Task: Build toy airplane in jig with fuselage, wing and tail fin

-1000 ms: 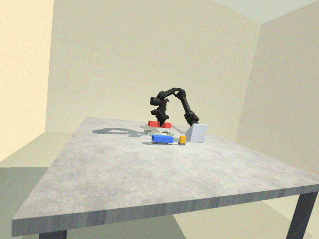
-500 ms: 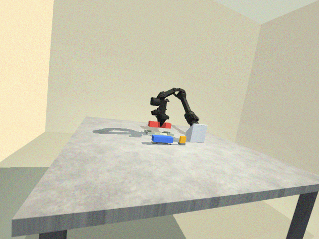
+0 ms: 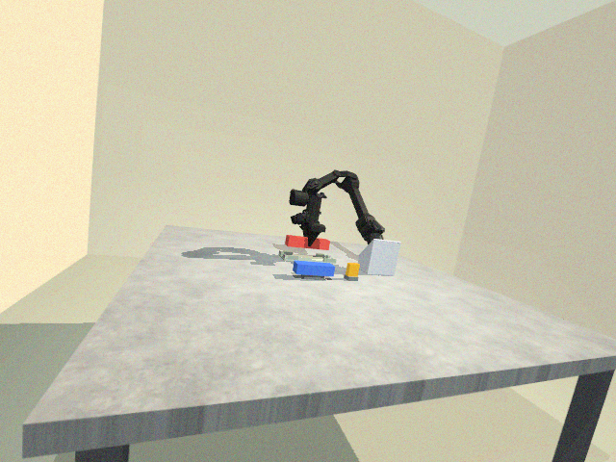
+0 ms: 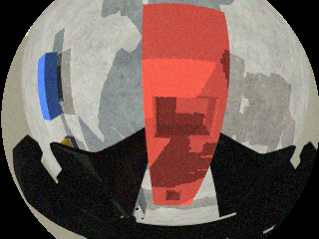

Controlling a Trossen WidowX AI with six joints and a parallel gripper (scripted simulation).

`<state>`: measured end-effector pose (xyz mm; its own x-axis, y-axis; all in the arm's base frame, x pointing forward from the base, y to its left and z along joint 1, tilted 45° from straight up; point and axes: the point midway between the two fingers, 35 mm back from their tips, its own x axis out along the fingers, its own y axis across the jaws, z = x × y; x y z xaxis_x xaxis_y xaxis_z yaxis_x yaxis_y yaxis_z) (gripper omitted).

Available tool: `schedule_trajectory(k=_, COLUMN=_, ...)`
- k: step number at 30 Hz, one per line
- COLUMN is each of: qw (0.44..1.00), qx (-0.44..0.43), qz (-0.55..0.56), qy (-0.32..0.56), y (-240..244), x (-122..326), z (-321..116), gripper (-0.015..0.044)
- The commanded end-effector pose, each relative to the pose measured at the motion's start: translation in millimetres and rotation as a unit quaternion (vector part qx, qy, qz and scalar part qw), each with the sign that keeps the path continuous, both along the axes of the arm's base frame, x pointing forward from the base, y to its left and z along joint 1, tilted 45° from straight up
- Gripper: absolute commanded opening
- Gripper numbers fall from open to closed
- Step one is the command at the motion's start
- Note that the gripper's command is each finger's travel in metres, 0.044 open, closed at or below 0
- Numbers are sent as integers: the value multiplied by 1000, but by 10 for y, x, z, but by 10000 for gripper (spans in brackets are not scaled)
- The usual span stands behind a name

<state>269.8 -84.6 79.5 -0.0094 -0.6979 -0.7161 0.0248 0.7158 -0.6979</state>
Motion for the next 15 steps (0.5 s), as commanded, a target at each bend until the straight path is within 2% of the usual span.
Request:
schedule_trajectory(k=1, qw=1000, qx=-2, qz=2, qy=3, y=-45, x=-11, z=-53, gripper=195)
schedule_trajectory(k=15, qw=1000, qx=-3, qz=2, qy=3, y=-207, x=-17, z=-208, gripper=195)
